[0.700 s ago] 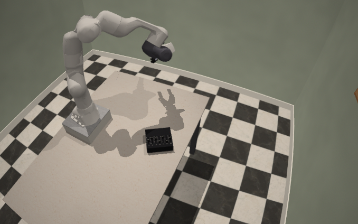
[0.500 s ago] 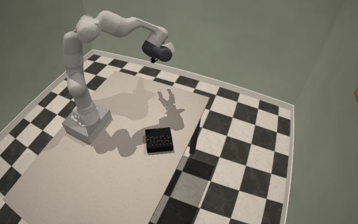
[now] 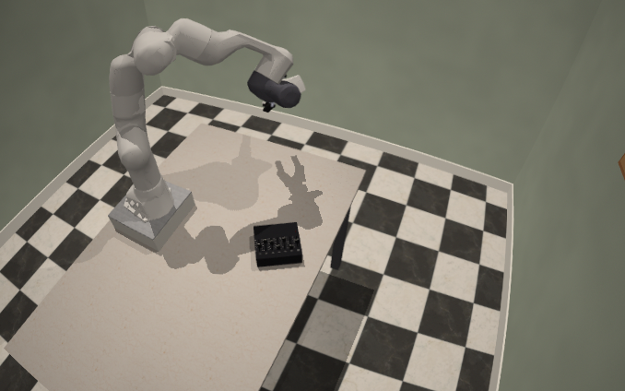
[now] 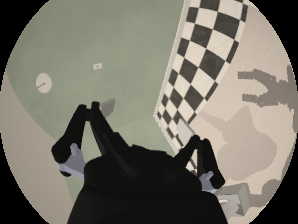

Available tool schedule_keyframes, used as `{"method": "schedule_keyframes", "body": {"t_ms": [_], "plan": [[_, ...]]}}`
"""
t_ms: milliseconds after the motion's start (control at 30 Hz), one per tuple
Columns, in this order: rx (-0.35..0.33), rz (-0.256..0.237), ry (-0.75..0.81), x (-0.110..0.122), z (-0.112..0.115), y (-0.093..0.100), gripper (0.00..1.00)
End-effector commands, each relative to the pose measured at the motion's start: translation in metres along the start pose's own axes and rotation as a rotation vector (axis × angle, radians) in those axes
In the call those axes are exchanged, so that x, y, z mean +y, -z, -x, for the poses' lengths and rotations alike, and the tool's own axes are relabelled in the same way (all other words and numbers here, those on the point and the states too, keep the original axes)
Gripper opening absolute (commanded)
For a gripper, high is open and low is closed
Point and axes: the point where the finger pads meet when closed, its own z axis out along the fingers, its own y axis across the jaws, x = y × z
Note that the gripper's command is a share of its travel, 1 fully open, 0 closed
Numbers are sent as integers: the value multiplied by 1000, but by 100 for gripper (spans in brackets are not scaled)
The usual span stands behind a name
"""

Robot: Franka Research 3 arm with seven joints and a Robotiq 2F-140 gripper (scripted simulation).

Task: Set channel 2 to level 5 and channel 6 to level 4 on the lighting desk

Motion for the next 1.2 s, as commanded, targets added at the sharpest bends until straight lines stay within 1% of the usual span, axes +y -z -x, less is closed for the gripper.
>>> {"method": "schedule_keyframes", "body": {"t_ms": [0, 67, 100, 133, 167, 200, 233, 267, 300, 333, 400, 433, 467, 500, 567, 600, 633, 700, 733, 767, 800, 833, 867, 900, 967, 1000, 1033, 1100, 1133, 1167], "plan": [[90, 124, -32, 50, -29, 45, 100], [90, 124, -32, 52, -30, 48, 100], [143, 205, -49, 77, -41, 71, 100], [143, 205, -49, 86, -45, 79, 100], [143, 205, -49, 86, -45, 79, 100], [205, 299, -69, 109, -53, 104, 100], [205, 299, -69, 120, -58, 115, 100], [205, 299, -69, 124, -60, 119, 100], [205, 299, -69, 124, -60, 119, 100], [272, 401, -92, 150, -67, 150, 100], [272, 401, -92, 150, -67, 150, 100], [272, 401, -92, 165, -72, 166, 100], [272, 401, -92, 165, -72, 166, 100], [340, 505, -114, 190, -77, 198, 100], [340, 505, -114, 206, -81, 217, 100], [340, 505, -114, 206, -81, 217, 100], [404, 606, -135, 227, -82, 246, 100], [404, 606, -135, 245, -85, 268, 100], [404, 606, -135, 245, -85, 268, 100], [462, 700, -153, 265, -83, 298, 100], [462, 700, -153, 274, -84, 311, 100], [462, 700, -153, 279, -85, 317, 100], [462, 700, -153, 279, -85, 317, 100], [511, 782, -166, 300, -81, 350, 100], [511, 782, -166, 300, -81, 350, 100], [511, 782, -166, 307, -81, 361, 100], [550, 850, -175, 328, -77, 395, 100], [550, 850, -175, 329, -77, 397, 100], [578, 902, -181, 346, -72, 424, 100], [578, 902, -181, 346, -72, 424, 100]]}}
